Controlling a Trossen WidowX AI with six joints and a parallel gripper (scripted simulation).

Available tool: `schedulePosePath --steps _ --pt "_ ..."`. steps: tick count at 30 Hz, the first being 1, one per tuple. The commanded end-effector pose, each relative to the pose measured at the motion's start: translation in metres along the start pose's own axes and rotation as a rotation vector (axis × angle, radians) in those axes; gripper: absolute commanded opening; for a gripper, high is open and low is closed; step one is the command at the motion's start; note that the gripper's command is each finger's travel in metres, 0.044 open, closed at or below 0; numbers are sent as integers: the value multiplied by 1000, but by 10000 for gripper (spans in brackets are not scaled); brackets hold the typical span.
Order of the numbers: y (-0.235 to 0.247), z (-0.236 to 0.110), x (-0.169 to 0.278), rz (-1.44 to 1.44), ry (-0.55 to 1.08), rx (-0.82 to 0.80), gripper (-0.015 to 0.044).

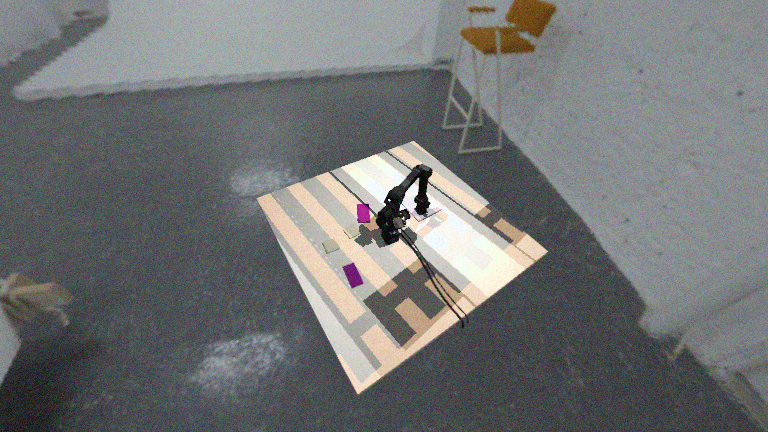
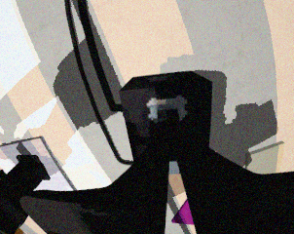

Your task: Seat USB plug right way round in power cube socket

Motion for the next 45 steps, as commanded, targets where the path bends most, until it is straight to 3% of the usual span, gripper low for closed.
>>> schedulePosePath --steps 1,45 --pt "0 -3 0 0 0 1 0" --pt "0 -28 0 17 1 -1 0"
Point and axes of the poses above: the point midway between the two fingers, 35 mm back from their tips, its own z axis out along the fingers, its own y axis across the jaws, x = y × z, the point moved 7 cm from there along -z, back along the fingers, and after that the axes turned 1 degree about z, right-handed, at the moved point
